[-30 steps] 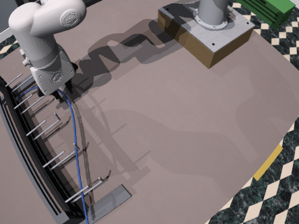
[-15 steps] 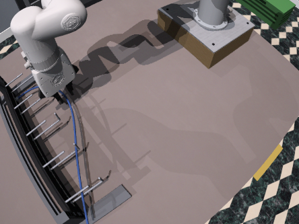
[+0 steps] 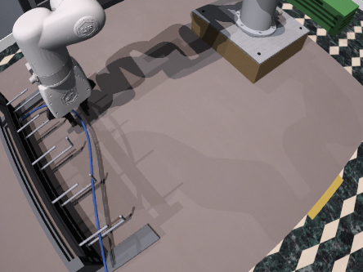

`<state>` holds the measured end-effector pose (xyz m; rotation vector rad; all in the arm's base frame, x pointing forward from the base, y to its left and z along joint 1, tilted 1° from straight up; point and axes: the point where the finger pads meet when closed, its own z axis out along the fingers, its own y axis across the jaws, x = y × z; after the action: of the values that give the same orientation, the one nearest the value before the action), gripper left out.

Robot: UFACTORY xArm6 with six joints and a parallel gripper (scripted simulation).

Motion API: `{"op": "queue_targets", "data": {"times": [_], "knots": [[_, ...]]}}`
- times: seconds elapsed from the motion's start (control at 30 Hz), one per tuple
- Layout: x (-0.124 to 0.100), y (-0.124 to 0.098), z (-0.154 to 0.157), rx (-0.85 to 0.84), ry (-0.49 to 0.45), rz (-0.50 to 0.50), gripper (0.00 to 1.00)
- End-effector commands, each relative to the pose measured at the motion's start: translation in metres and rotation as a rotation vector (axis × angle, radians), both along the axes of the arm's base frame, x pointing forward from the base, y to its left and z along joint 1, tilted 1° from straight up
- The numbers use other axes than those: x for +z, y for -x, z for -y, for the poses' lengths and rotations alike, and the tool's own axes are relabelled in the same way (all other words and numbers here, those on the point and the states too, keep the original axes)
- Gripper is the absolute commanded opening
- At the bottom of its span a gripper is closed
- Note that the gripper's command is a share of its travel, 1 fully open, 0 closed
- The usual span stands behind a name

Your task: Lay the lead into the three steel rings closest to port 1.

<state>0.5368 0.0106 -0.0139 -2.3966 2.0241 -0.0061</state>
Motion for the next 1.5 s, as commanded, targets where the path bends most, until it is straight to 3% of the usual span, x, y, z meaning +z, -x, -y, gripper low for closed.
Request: {"op": "queue_targets", "data": {"times": [0.0,1.47], "knots": [[0.0019,-0.0021,0.0,0.0,0.0,0.005,0.33],[-0.0036,-0.0034,-0.0001,0.0,0.0,0.005,0.33]]}}
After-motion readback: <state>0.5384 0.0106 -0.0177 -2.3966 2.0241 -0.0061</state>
